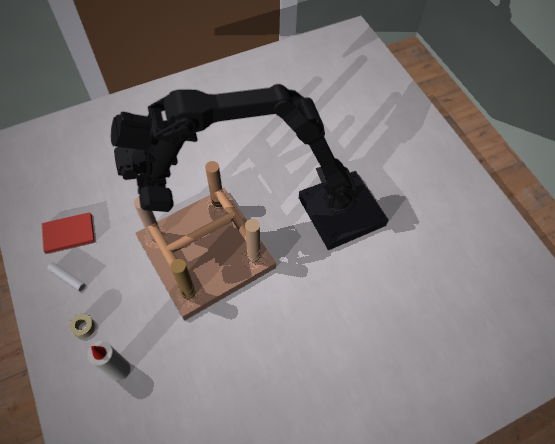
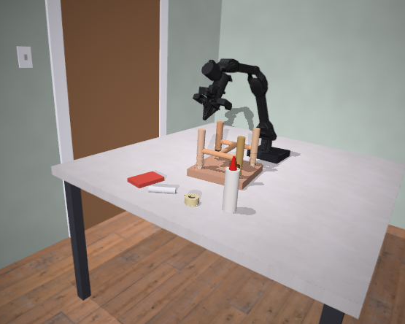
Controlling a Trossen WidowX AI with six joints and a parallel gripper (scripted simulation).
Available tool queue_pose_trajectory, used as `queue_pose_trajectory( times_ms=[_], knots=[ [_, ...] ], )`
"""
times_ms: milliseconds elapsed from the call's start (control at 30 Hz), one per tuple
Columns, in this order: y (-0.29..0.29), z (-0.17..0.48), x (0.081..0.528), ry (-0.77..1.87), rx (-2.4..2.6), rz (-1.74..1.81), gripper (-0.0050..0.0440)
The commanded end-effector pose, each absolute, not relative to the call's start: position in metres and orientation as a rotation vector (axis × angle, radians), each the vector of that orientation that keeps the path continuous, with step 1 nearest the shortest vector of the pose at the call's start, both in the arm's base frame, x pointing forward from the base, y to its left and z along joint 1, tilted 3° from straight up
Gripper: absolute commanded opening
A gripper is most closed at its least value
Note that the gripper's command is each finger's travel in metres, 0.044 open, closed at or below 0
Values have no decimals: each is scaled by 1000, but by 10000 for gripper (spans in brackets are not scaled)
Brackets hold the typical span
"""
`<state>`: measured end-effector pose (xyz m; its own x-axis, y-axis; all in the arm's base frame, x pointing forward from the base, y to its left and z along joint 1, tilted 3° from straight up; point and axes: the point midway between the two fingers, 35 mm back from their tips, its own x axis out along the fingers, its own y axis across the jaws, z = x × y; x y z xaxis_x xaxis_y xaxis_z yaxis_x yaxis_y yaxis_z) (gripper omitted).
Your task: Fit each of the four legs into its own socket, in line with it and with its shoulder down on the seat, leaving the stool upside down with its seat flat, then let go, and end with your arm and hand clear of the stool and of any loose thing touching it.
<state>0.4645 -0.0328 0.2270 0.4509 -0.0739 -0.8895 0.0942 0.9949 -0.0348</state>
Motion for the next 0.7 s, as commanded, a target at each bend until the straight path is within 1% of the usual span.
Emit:
queue_pose_trajectory(
  times_ms=[0, 167, 667],
  knots=[
    [-35, 228, 470, 1087, 16, -106, 0],
    [-35, 227, 470, 1087, 16, -106, 0],
    [-36, 198, 468, 1087, 16, -106, 0]
  ],
)
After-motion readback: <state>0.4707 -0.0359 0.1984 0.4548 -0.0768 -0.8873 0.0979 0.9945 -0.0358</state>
